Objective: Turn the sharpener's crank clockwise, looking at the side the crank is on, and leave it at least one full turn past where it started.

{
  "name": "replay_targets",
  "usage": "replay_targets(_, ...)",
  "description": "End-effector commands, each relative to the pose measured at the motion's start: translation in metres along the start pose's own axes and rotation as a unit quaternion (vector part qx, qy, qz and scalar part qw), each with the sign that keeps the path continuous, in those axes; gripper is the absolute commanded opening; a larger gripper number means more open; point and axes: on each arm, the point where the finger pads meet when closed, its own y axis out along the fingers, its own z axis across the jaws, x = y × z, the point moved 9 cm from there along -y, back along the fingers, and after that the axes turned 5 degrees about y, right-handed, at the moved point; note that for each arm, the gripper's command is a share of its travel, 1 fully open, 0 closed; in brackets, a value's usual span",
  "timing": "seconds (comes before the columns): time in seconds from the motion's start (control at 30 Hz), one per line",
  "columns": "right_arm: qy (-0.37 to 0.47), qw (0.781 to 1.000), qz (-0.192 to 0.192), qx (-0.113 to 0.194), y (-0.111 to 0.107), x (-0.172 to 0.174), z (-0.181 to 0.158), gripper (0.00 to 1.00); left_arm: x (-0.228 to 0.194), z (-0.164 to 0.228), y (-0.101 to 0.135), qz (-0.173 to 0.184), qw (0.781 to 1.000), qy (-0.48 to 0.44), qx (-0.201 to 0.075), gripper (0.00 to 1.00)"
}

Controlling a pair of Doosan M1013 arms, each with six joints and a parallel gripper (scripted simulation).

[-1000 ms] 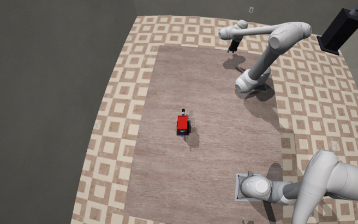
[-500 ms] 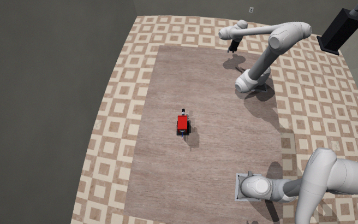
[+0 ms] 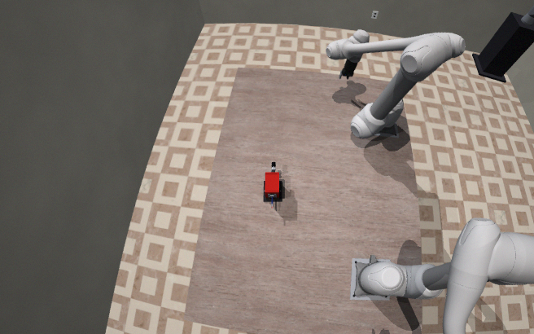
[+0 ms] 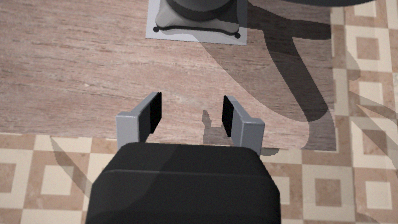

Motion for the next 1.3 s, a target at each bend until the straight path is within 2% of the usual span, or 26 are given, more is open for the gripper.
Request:
replay_targets(0.0, 0.000, 1.000, 0.000, 0.000, 0.000, 0.000, 0.000, 1.00, -0.004, 0.010, 0.000, 0.000, 1.000, -0.002, 0.002, 1.00)
replay_targets(1.27, 0.000, 1.000, 0.000, 0.000, 0.000, 0.000, 0.000, 1.00, -0.009, 0.035, 0.002, -0.001, 1.000, -0.016, -0.006, 1.00)
